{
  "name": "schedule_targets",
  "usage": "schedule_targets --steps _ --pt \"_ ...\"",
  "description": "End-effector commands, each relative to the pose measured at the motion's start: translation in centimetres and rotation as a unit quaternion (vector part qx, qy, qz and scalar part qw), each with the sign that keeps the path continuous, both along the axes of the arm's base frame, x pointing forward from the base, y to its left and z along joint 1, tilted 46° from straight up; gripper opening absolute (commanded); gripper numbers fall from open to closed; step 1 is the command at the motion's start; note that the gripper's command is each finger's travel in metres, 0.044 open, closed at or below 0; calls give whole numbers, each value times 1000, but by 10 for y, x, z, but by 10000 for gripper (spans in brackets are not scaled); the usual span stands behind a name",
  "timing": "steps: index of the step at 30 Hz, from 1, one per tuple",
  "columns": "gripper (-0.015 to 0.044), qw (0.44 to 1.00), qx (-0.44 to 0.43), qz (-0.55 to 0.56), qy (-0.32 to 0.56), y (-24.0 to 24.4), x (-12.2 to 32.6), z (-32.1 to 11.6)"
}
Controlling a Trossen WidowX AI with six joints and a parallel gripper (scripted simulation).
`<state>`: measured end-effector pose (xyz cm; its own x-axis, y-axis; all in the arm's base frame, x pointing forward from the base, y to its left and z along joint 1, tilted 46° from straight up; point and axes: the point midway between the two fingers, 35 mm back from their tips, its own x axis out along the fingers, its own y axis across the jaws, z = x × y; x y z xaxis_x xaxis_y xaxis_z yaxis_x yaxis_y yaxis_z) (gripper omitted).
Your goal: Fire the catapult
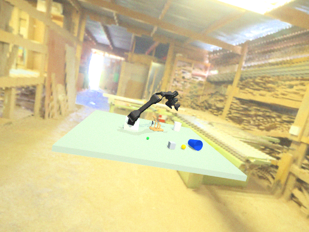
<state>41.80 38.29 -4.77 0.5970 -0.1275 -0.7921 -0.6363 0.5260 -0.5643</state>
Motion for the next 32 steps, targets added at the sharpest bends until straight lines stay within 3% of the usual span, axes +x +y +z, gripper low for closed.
schedule_targets --steps 1,32 --pt "440 1000 8 -1 -3 3 1 3" --pt "440 1000 4 -1 -2 2 1 2"
